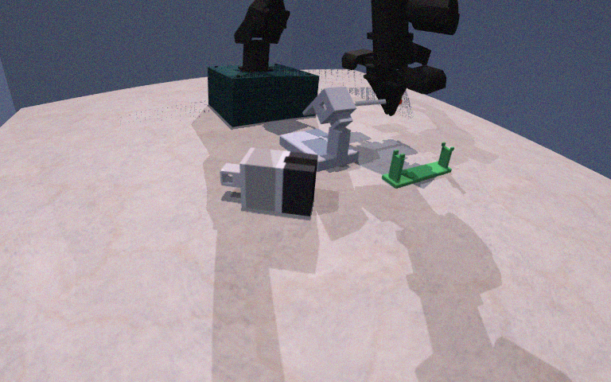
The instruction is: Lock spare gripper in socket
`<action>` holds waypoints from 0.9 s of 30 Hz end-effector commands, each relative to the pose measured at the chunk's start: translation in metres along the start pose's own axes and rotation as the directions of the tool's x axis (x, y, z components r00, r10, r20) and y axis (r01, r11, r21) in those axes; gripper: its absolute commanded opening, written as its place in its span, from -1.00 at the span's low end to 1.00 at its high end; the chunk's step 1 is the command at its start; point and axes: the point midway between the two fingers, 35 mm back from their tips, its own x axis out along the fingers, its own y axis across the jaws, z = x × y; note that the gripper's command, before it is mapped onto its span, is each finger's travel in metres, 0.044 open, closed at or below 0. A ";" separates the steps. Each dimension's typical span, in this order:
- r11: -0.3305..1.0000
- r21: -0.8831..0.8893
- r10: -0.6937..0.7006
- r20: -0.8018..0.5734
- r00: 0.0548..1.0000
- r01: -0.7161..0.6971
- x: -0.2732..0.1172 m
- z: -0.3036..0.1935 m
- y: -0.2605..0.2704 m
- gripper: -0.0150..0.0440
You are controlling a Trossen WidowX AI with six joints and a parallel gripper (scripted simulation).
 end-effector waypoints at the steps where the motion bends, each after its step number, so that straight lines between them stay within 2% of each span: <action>1: 1.000 0.003 0.000 0.001 1.000 0.000 0.001 0.004 0.000 -0.49; 27: 1.000 0.004 0.000 -0.003 1.000 0.000 0.005 0.023 0.000 -0.49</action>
